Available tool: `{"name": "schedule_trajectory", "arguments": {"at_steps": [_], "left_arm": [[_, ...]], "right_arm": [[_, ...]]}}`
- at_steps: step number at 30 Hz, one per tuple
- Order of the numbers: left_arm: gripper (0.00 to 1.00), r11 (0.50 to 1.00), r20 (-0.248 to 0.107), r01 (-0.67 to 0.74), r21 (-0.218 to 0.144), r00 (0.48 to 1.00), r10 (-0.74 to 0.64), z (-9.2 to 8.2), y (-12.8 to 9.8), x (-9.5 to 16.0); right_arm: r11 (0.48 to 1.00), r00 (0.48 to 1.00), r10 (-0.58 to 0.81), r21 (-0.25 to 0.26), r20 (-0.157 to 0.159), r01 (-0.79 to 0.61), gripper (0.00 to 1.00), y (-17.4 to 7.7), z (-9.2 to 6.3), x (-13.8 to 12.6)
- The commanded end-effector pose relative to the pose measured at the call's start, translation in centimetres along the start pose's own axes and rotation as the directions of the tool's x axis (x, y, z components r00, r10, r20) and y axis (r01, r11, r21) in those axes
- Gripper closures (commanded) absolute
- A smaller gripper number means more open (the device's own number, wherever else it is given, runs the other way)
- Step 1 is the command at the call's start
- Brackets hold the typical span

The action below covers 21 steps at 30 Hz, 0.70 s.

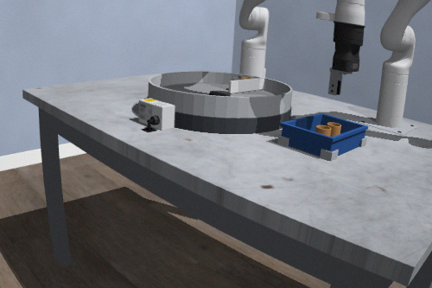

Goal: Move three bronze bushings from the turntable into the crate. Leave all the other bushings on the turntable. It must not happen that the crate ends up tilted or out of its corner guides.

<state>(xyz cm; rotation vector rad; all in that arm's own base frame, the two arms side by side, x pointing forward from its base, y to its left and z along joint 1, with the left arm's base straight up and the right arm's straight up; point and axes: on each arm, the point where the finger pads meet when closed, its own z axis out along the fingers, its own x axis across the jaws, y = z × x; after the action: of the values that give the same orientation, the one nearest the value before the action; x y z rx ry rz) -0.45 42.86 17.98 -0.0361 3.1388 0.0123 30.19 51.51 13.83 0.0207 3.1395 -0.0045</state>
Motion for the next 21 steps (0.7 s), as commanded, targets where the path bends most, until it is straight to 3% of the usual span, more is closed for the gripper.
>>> {"name": "schedule_trajectory", "arguments": {"at_steps": [1, 10, 21], "left_arm": [[0.00, 1.000, -0.003, -0.004, 0.008, 1.000, 0.004, -0.1, -0.4, 0.3], [0.00, 1.000, -0.003, -0.004, 0.008, 1.000, 0.004, -0.1, -0.4, 0.3], [0.00, 1.000, -0.003, -0.004, 0.008, 1.000, 0.004, -0.1, -0.4, 0.3]], "right_arm": [[1.000, 1.000, 0.021, -0.009, -0.003, -0.021, 0.64, -0.3, -0.3, 0.2], [0.998, 0.998, 0.063, -0.007, -0.004, -0.063, 0.64, -1.7, -0.3, 0.5], [0.985, 0.985, 0.175, -0.005, -0.005, -0.175, 0.64, -5.1, -0.3, 1.3]]}}
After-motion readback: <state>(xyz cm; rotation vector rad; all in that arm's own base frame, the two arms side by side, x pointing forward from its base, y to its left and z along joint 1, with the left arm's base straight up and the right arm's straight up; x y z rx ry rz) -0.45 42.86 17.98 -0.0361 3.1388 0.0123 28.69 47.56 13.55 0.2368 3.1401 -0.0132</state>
